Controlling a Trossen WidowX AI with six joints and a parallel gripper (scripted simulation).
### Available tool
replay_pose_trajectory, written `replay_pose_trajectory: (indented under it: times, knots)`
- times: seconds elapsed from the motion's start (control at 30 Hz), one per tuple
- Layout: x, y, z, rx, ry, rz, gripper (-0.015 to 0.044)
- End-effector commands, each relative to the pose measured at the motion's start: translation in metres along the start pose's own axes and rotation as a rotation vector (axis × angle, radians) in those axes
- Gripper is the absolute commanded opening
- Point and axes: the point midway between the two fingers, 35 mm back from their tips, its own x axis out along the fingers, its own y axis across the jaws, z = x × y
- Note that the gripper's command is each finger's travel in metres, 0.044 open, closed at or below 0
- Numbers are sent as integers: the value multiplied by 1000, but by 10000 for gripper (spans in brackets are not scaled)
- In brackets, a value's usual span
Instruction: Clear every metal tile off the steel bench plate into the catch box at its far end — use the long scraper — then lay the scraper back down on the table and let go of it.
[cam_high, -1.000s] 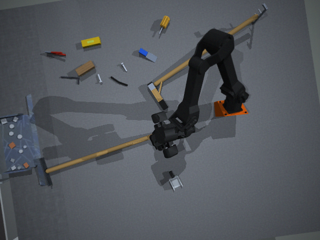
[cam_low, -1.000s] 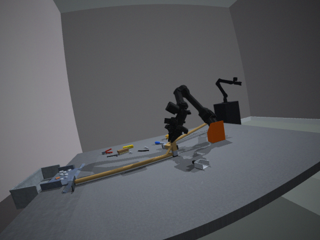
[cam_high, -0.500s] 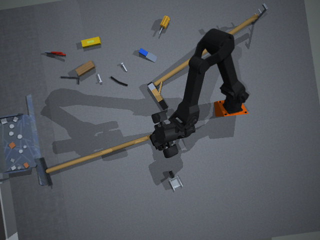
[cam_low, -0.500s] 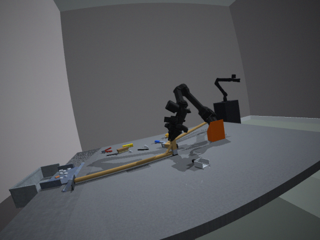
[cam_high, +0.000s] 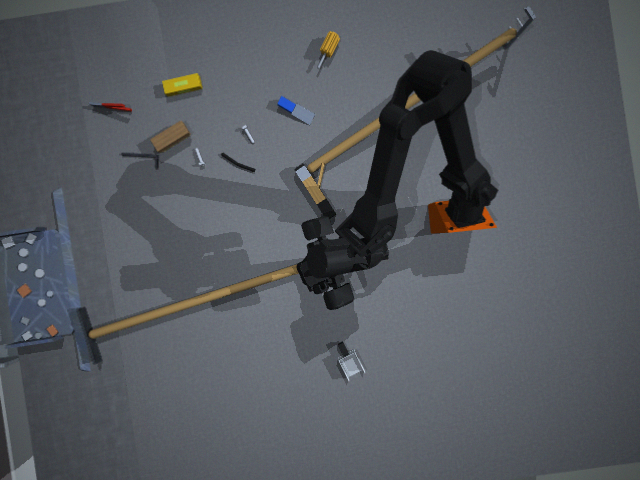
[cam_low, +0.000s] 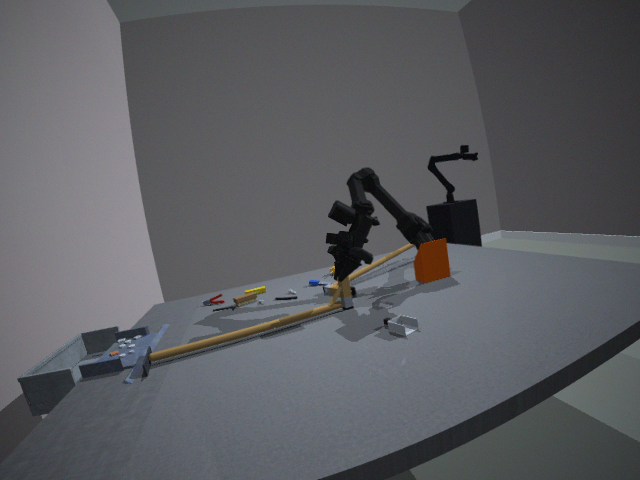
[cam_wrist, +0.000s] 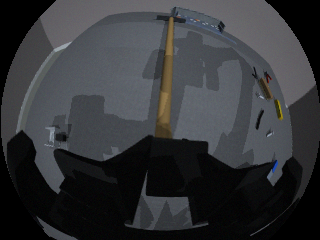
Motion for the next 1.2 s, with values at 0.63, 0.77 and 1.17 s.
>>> replay_pose_trajectory:
  times: [0.63,0.77,1.17]
  knots:
    - [-3,-31,1,57,-5,-50,0]
    - [-3,-36,0,73,-5,-64,0]
    - [-4,-26,-2,105,-4,-90,0]
